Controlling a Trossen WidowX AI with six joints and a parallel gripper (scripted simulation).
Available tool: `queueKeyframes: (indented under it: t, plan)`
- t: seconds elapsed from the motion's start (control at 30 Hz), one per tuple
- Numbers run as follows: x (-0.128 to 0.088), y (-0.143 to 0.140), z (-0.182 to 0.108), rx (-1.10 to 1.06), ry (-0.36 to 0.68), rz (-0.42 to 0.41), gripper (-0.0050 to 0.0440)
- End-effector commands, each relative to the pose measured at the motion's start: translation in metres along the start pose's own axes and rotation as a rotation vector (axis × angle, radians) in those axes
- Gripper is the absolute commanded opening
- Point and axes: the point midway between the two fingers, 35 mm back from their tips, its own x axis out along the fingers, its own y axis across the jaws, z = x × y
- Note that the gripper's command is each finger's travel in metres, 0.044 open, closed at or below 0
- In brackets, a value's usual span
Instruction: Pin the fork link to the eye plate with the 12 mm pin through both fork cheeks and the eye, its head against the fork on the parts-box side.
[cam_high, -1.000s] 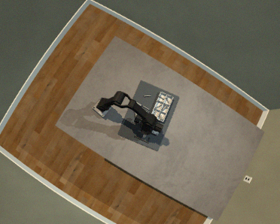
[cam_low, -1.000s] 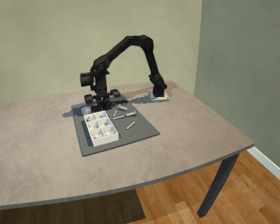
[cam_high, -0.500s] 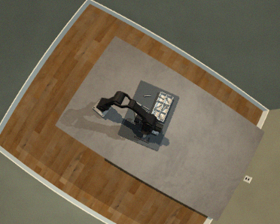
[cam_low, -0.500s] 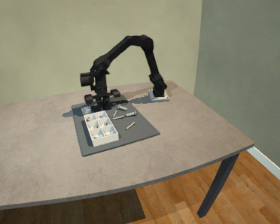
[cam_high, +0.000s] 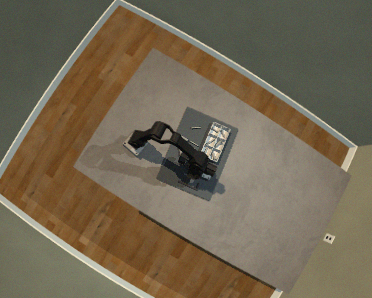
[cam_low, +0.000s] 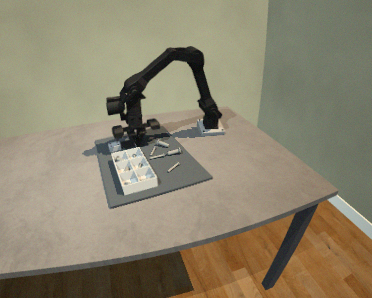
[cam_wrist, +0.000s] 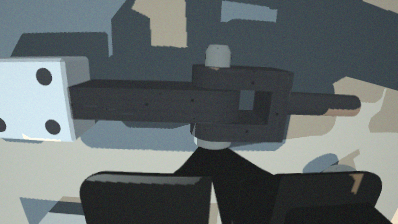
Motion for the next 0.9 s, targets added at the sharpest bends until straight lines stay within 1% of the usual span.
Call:
queueKeyframes:
  t: [0.0,0.87]
  plan:
    - [-0.0021,-0.0006,-0.0023,0.001,0.0,0.006,-0.005]
    - [-0.0037,-0.0002,-0.0031,0.0,-0.001,0.011,-0.005]
